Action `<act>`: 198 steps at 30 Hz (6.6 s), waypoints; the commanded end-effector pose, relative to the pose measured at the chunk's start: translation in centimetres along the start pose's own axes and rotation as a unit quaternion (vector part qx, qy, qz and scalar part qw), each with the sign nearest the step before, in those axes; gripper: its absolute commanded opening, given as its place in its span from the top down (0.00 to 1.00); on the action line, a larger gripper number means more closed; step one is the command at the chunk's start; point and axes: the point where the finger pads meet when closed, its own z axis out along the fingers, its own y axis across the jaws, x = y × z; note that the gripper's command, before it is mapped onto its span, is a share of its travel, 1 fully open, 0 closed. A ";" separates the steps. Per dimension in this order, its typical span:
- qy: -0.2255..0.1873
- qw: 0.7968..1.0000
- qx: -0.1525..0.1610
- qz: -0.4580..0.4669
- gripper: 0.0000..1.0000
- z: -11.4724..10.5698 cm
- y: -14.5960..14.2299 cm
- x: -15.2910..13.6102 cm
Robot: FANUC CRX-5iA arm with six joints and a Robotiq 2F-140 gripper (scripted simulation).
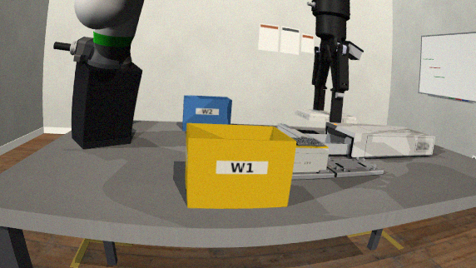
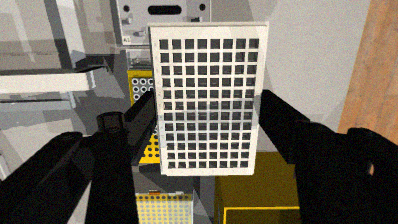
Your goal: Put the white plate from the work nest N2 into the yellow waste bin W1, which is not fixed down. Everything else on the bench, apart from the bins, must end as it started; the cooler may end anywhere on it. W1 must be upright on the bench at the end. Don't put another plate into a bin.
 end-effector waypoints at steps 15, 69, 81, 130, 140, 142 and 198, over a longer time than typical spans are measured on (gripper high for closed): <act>0.001 1.000 0.000 0.000 0.90 -0.1 1.4 -3.5; 0.001 1.000 0.000 0.000 0.90 -0.1 6.1 -15.4; 0.001 1.000 0.000 0.000 0.90 -0.1 7.1 -17.9; 0.001 1.000 0.000 0.000 0.90 1.4 8.7 -21.9; 0.001 1.000 0.000 0.000 0.90 2.7 8.7 -21.9; 0.001 1.000 0.000 0.000 0.90 2.7 8.7 -21.9; 0.001 1.000 0.000 0.000 0.30 3.9 8.7 -21.9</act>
